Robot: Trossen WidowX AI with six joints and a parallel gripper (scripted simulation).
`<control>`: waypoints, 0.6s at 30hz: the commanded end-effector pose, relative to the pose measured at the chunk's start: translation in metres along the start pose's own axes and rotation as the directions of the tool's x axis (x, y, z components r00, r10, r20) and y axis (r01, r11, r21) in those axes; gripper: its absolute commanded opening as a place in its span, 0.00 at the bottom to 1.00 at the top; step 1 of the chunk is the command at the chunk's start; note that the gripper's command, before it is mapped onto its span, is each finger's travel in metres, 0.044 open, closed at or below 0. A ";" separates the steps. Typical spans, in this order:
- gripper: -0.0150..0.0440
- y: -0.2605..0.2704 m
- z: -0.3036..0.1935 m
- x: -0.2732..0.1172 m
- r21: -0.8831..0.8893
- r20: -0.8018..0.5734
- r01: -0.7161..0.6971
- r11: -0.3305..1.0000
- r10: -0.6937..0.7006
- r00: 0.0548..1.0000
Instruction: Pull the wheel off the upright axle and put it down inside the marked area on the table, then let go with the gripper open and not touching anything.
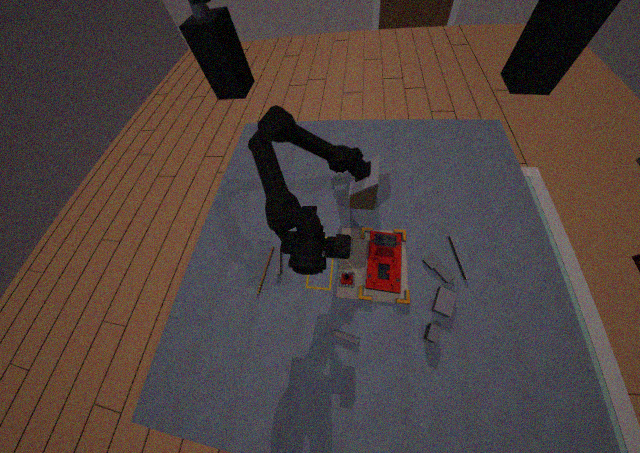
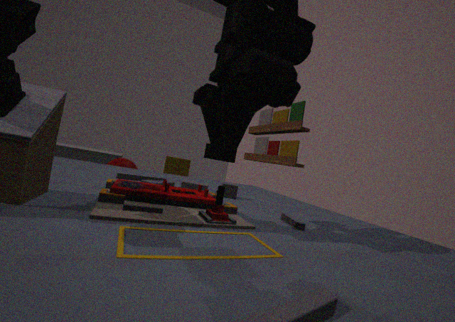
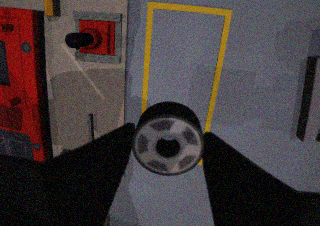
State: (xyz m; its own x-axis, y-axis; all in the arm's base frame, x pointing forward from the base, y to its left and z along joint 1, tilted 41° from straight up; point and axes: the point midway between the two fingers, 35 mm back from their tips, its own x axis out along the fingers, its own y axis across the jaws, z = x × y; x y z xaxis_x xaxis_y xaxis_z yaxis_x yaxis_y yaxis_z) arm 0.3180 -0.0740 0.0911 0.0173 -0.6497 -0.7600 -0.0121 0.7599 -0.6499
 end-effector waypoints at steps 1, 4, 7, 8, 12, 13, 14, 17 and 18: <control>0.25 -0.009 -0.011 0.002 -0.010 -0.011 0.007 1.000 -0.007 1.000; 0.25 -0.010 -0.011 0.002 -0.010 -0.011 0.007 1.000 -0.007 1.000; 0.25 -0.010 -0.011 0.006 -0.010 -0.011 0.007 1.000 -0.007 1.000; 0.25 -0.010 -0.011 0.009 -0.010 -0.011 0.007 1.000 -0.007 1.000; 0.25 -0.010 -0.011 0.020 -0.009 -0.011 0.008 1.000 -0.008 1.000; 0.25 -0.010 -0.011 0.022 -0.009 -0.011 0.008 1.000 -0.008 1.000; 0.25 -0.010 -0.011 0.022 -0.009 -0.011 0.008 1.000 -0.008 1.000; 0.25 -0.010 -0.011 0.028 -0.009 -0.011 0.008 1.000 -0.008 1.000; 0.25 -0.010 -0.010 0.032 -0.009 -0.011 0.007 1.000 -0.007 1.000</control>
State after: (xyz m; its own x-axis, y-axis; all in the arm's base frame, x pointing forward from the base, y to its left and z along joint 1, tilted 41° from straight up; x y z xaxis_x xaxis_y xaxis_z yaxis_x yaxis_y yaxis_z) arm 0.3108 -0.0954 0.0819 0.0174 -0.6516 -0.7583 -0.0115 0.7583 -0.6518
